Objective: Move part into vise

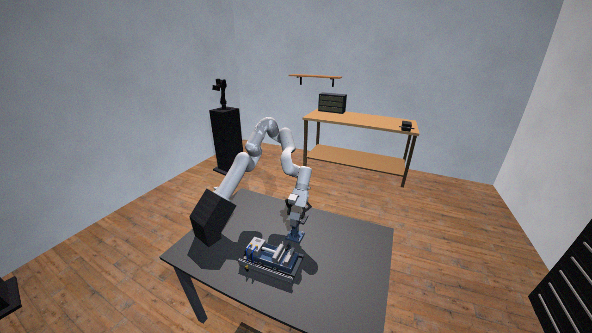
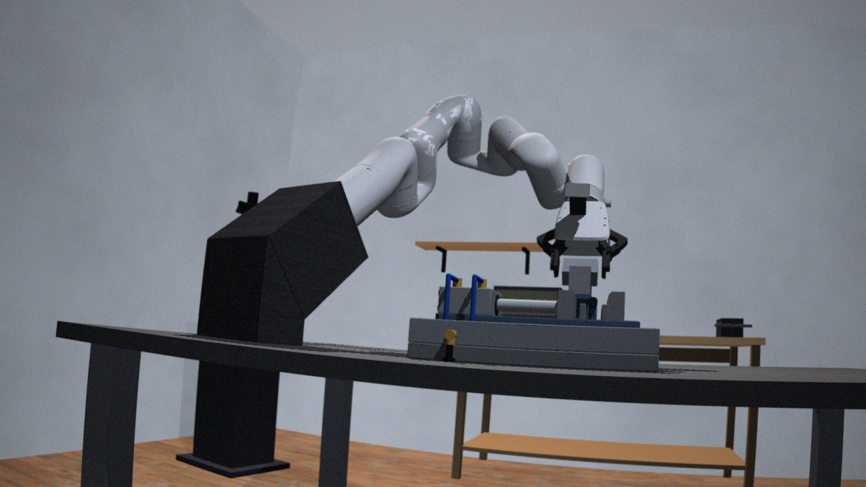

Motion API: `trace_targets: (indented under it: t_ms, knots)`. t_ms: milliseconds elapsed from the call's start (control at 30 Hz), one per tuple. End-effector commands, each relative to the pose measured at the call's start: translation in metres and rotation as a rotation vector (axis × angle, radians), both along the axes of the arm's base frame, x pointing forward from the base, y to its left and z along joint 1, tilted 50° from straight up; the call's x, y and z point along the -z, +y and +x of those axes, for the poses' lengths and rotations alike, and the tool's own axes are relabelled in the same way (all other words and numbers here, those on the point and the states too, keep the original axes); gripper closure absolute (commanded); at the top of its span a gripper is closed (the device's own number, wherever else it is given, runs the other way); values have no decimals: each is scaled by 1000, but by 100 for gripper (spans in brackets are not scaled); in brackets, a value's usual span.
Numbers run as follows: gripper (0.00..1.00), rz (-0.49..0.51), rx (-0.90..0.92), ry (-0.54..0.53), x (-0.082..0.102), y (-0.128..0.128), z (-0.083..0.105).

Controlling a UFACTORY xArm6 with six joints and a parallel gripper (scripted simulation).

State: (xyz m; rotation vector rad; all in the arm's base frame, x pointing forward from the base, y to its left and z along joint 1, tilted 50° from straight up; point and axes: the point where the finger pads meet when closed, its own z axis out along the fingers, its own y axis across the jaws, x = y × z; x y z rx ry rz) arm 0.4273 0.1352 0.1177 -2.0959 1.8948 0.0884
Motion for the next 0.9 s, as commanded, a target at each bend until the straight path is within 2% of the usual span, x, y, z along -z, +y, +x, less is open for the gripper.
trace_targets:
  t_ms: [0, 867]
  knots:
    - [11, 28, -5, 0, -1, -1, 1]
    - [11, 218, -42, 14, 0, -3, 1]
